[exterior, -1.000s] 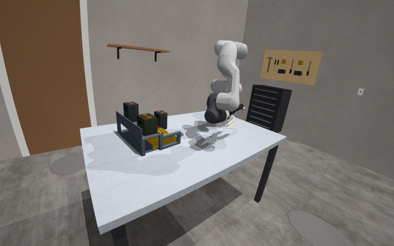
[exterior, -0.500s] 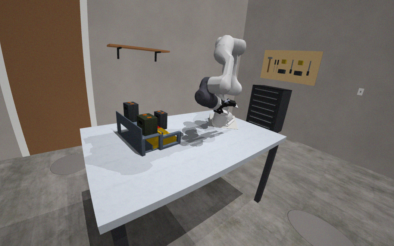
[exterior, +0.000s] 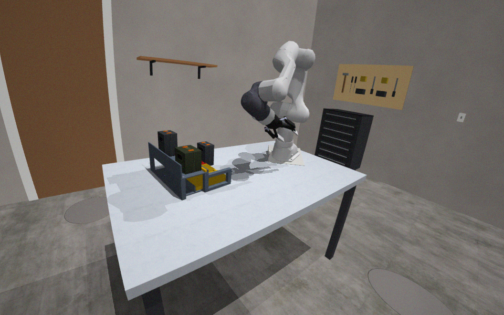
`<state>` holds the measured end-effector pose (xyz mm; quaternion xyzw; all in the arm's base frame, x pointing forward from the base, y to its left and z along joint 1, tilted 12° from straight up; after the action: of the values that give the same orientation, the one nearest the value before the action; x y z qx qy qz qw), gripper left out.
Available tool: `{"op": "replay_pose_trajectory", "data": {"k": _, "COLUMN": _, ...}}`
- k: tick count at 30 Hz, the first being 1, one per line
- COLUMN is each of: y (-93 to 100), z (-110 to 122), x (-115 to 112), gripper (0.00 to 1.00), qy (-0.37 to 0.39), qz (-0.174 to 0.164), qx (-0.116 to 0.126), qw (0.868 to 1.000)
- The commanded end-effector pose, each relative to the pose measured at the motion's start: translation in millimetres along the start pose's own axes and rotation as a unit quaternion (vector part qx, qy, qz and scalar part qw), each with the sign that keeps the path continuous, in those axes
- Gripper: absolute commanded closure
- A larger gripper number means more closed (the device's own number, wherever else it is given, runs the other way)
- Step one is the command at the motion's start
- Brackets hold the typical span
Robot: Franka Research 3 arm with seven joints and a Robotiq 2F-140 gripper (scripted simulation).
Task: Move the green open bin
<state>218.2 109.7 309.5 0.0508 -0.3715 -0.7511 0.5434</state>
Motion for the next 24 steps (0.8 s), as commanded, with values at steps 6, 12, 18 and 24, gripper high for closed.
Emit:
{"op": "replay_pose_trajectory", "data": {"k": 6, "y": 15.1, "z": -3, "x": 17, "gripper": 0.43, "qy": -0.026, "qz": -0.04, "qx": 0.026, "qw": 0.999}}
{"op": "replay_pose_trajectory", "data": {"k": 12, "y": 37.5, "z": -5, "x": 42, "gripper": 0.43, "qy": -0.057, "qz": -0.1, "qx": 0.063, "qw": 0.991}}
{"op": "replay_pose_trajectory", "data": {"k": 18, "y": 37.5, "z": -5, "x": 42, "gripper": 0.43, "qy": -0.057, "qz": -0.1, "qx": 0.063, "qw": 0.991}}
{"op": "replay_pose_trajectory", "data": {"k": 24, "y": 58.1, "z": -6, "x": 65, "gripper": 0.43, "qy": -0.078, "qz": -0.16, "qx": 0.098, "qw": 0.979}}
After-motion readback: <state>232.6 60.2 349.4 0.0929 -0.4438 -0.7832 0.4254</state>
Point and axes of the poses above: the point where the finger pads meet when closed, its own y axis back along the fingers, its own z axis across the jaws, x = y × z, the point moved 9 cm from there along y, back along the fingers, and after that the axes turned 12 degrees about y, right-handed, at the moved point
